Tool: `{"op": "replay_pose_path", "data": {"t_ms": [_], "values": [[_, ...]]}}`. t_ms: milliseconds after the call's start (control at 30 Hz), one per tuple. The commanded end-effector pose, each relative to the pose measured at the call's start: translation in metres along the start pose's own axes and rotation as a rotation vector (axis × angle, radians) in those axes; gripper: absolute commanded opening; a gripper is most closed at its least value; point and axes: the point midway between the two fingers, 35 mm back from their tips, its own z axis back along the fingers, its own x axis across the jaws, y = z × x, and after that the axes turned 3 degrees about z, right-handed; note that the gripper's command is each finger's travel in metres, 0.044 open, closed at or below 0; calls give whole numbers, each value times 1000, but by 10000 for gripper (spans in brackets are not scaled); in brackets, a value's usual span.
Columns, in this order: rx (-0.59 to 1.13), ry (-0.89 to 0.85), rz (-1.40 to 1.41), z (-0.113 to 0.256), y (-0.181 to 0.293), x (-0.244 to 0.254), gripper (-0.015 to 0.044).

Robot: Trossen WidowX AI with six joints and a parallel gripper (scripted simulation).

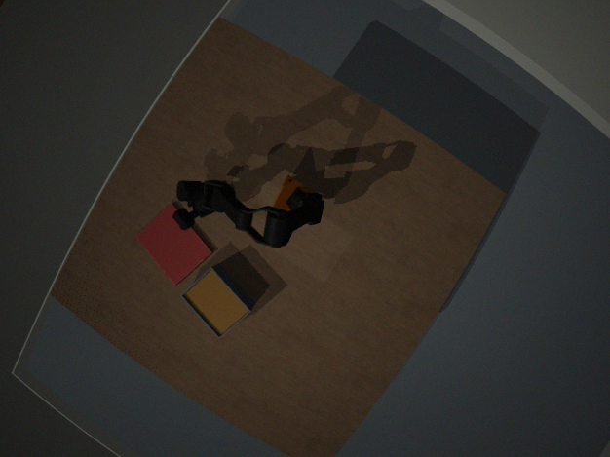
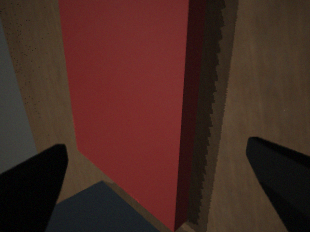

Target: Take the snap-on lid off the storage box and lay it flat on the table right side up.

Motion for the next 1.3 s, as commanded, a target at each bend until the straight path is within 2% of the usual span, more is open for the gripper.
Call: {"op": "replay_pose_path", "data": {"t_ms": [0,300,1267], "values": [[4,2,-1,6,2,-7,440],[3,3,-2,20,2,-18,440],[1,5,-2,65,-3,15,440]]}}
